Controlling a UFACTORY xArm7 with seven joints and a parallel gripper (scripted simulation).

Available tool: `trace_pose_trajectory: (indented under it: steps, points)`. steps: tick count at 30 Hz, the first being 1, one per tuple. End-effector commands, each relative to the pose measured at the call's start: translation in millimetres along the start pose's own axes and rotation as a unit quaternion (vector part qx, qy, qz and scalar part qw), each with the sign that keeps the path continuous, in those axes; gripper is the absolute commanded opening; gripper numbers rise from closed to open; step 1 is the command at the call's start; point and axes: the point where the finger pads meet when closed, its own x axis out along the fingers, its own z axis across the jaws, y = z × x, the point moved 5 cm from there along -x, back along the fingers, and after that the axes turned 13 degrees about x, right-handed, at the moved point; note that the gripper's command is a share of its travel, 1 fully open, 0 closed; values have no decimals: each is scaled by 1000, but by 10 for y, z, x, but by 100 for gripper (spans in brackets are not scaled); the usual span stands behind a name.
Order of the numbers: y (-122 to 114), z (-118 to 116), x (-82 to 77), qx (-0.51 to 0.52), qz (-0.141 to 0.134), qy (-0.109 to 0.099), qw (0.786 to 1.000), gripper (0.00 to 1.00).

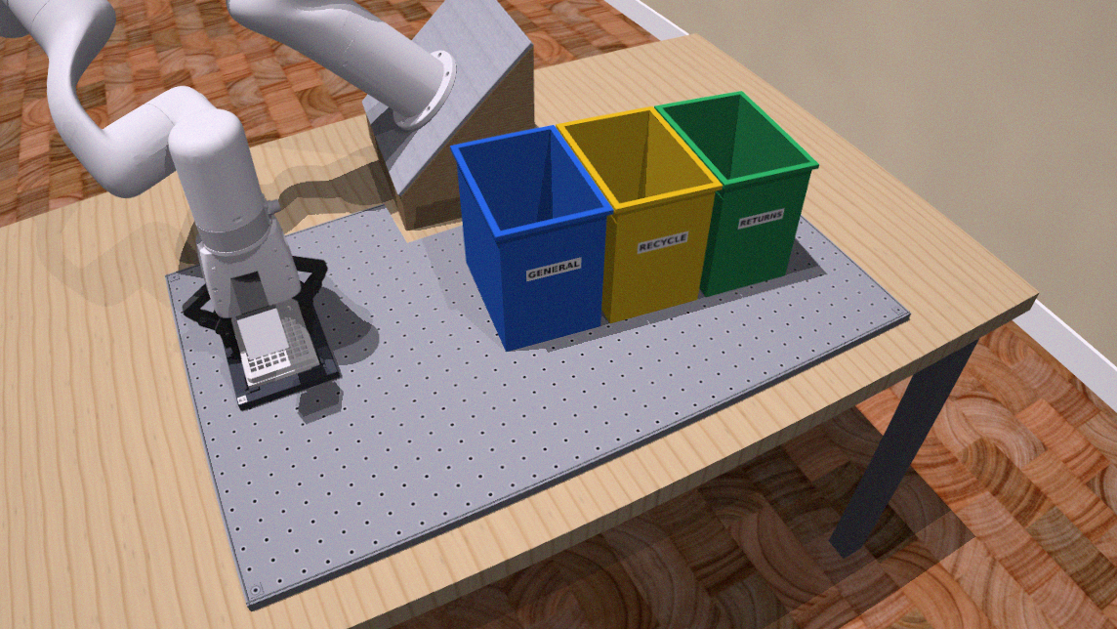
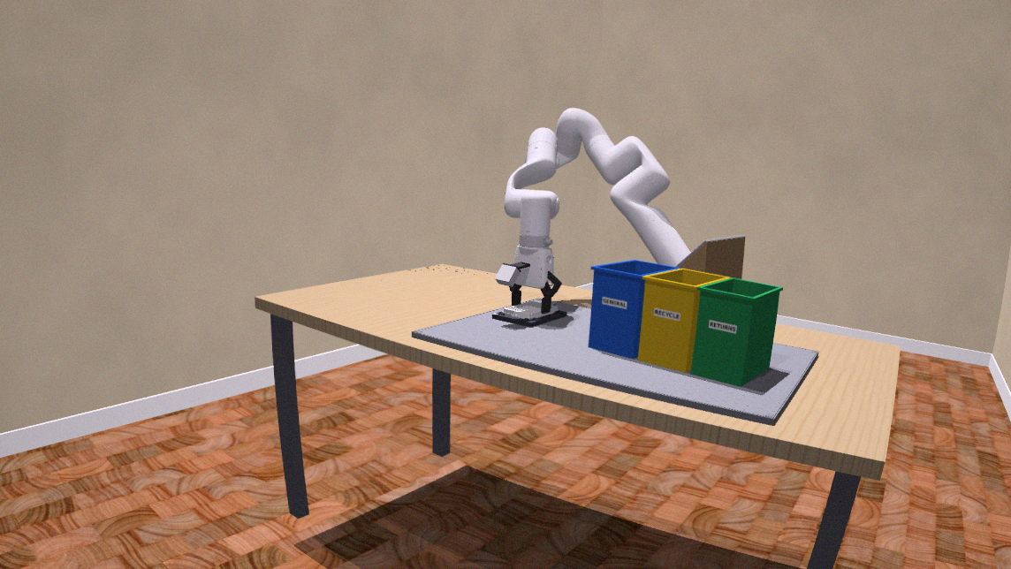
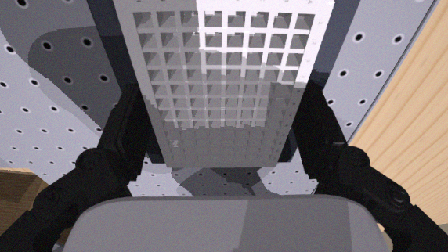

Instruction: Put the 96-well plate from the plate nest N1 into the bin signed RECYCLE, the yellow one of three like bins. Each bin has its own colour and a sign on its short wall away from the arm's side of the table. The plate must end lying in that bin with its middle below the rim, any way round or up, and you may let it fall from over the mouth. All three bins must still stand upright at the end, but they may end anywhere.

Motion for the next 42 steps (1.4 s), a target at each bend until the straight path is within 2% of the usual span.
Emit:
trace_pose_trajectory:
  steps: [1,7,8,42]
  points:
    - [9,-2,-8,0,1,0,1000,100]
    - [9,-2,-8,0,1,0,1000,100]
    - [9,-2,-13,0,1,0,1000,0]
    - [9,-2,-13,0,1,0,1000,0]
